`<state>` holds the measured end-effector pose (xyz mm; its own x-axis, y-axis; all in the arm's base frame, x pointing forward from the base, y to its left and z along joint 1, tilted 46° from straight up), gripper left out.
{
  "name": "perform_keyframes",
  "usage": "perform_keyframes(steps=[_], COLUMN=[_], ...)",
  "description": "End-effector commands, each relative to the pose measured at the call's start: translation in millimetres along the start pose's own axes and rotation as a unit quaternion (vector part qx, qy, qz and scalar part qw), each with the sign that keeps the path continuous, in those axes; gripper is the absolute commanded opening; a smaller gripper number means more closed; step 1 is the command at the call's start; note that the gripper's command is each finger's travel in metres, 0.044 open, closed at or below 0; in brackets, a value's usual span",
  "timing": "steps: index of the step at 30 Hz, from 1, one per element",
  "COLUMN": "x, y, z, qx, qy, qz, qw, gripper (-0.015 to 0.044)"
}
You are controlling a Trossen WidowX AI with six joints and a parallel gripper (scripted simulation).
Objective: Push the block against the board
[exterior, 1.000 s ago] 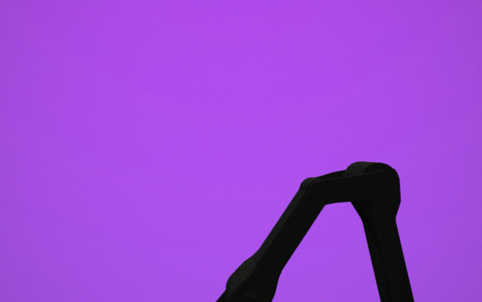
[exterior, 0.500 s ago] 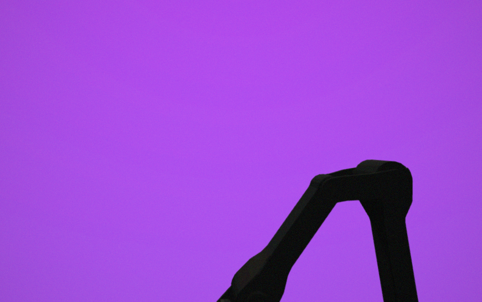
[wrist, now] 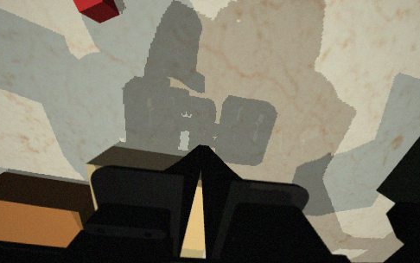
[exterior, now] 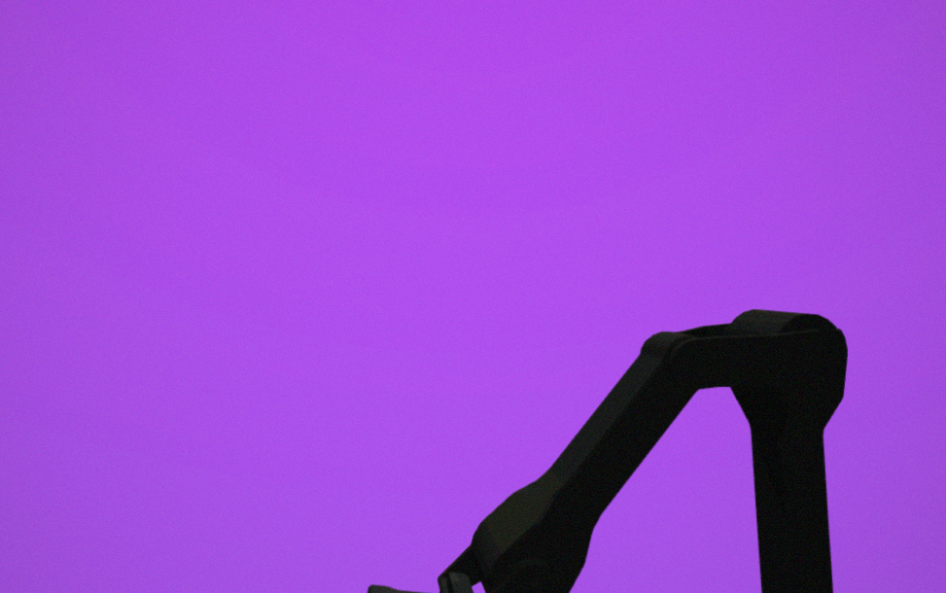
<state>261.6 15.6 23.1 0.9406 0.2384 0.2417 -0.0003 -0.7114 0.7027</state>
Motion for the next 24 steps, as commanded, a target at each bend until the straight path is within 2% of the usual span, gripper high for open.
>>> perform_keyframes(steps=[1,24], x=[0,-6], y=[-1,-2], z=[-7,28], qx=[0.005,0.005], qy=[-0.001,-0.001], qz=[-0.001,-0.001], qw=[1.000,1.000], gripper=[0.0000,0.0000])
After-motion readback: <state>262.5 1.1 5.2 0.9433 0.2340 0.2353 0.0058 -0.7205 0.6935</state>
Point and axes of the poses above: the point midway between the two fingers, 35 mm back from their tips, its own y axis back along the fingers, its own x axis across the jaws, z = x × y, the point moved 8 cm from there along y, back along the fingers, and after that the axes turned 15 degrees about y, right-handed, at the moved point
